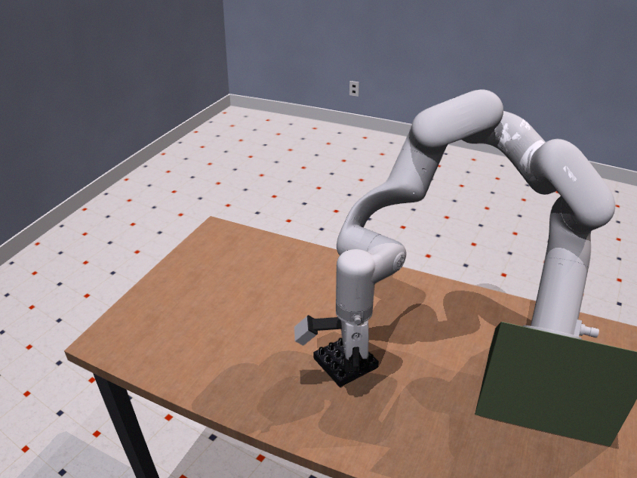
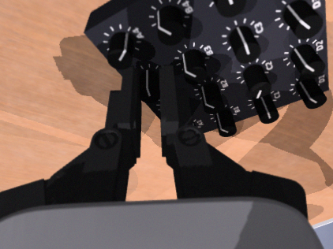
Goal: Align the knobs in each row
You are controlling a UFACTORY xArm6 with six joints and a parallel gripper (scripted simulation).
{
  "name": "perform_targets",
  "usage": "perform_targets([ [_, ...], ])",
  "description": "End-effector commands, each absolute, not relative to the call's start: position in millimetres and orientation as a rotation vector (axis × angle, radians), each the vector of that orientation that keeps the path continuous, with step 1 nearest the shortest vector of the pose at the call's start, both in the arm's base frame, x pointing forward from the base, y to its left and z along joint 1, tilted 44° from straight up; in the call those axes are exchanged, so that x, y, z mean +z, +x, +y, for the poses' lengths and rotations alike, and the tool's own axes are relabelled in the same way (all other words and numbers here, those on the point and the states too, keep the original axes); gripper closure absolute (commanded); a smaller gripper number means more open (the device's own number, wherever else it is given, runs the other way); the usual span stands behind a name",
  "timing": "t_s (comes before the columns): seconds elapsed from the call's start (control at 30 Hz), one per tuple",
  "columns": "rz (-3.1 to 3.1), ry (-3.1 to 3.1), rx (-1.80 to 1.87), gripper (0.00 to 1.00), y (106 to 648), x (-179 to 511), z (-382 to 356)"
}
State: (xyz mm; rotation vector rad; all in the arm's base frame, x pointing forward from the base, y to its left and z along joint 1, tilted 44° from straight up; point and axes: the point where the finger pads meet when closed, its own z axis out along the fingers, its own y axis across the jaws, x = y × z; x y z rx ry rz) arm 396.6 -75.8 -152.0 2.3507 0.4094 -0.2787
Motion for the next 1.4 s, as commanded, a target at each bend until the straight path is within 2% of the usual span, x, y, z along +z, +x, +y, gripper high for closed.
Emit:
perform_targets([
  [0.0,0.350,2.357,-0.248,0.92,398.0,-151.4,-74.9],
  [0.87,-0.334,2.346,0.029,0.92,398.0,-151.4,-74.9],
  [1.37,-0.453,2.327,0.078,0.92,398.0,-151.4,-74.9],
])
